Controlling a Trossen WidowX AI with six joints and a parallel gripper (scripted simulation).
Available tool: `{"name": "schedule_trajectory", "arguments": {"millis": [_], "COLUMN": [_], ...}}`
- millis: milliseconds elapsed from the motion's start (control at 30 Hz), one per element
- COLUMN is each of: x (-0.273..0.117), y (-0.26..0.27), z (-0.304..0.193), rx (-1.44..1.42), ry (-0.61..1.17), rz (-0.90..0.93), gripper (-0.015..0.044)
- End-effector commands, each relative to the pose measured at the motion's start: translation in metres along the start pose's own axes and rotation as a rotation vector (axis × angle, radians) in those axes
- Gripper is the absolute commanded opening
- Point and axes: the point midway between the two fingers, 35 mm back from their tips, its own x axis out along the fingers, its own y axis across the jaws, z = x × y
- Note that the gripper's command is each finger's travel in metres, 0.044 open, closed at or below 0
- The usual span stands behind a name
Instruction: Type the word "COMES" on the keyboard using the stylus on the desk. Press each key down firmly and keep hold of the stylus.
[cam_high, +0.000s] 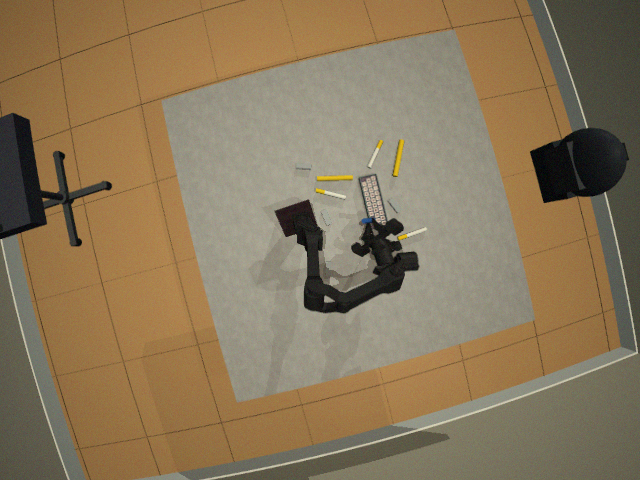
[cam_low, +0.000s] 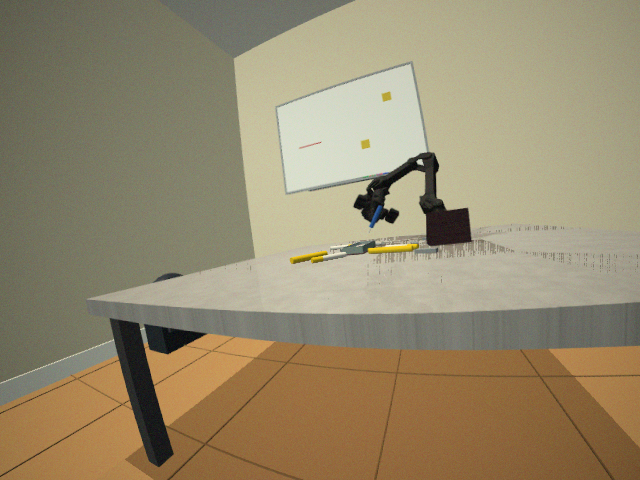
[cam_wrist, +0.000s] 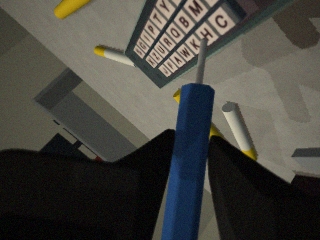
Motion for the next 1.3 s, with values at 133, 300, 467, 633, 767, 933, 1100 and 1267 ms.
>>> {"name": "schedule_trajectory", "arguments": {"millis": [133, 300, 467, 633, 767, 933, 1100, 1267], "x": [0.004, 0.007, 0.01, 0.012, 0.014, 0.026, 0.032, 0.035], "y": [0.017, 0.025, 0.034, 0.038, 0.037, 0.026, 0.02, 0.02], "z": [-0.001, -0.002, -0.004, -0.005, -0.003, 0.011, 0.017, 0.019], "rx": [0.254, 0.414, 0.574, 0.654, 0.654, 0.654, 0.654, 0.654], "ry": [0.044, 0.072, 0.102, 0.117, 0.117, 0.115, 0.115, 0.115], "rz": [0.021, 0.023, 0.019, 0.016, 0.015, 0.015, 0.014, 0.014], "gripper": [0.0, 0.0, 0.0, 0.0, 0.0, 0.0, 0.0, 0.0081]}}
